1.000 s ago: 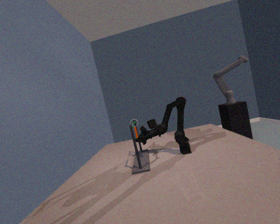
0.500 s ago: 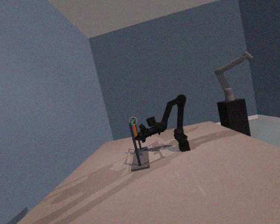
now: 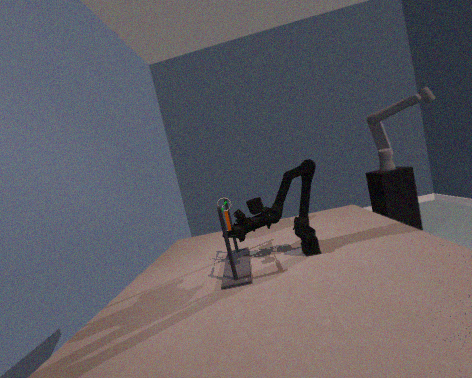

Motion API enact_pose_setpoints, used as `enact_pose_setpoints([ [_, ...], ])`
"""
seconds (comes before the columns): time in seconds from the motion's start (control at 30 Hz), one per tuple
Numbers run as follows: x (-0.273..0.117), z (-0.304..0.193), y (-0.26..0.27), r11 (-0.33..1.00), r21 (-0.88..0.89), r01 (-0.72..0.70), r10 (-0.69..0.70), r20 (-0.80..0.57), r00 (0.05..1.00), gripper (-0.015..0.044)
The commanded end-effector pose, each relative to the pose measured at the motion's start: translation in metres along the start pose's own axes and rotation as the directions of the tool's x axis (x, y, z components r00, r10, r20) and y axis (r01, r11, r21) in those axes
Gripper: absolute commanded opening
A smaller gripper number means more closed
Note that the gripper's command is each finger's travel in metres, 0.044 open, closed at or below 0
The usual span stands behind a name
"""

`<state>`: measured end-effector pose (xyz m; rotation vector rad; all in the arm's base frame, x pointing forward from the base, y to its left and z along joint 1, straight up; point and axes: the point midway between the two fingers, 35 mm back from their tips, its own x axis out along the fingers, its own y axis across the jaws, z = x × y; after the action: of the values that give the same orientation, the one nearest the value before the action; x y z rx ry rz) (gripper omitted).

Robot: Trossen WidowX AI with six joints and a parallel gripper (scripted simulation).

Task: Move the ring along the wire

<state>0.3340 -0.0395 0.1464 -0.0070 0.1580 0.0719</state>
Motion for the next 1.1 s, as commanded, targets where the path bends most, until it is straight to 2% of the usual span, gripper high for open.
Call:
enact_pose_setpoints([
  [0.0, -0.001, -0.001, 0.004, 1.0, 0.012, 0.005, -0.005, -0.003, 1.0, -0.015],
  [0.7, 0.001, 0.0, 0.035, 0.992, 0.104, 0.067, -0.067, -0.006, 0.998, -0.015],
  [1.07, 0.003, 0.003, 0.044, 0.995, 0.087, 0.052, -0.052, -0.005, 0.999, -0.015],
])
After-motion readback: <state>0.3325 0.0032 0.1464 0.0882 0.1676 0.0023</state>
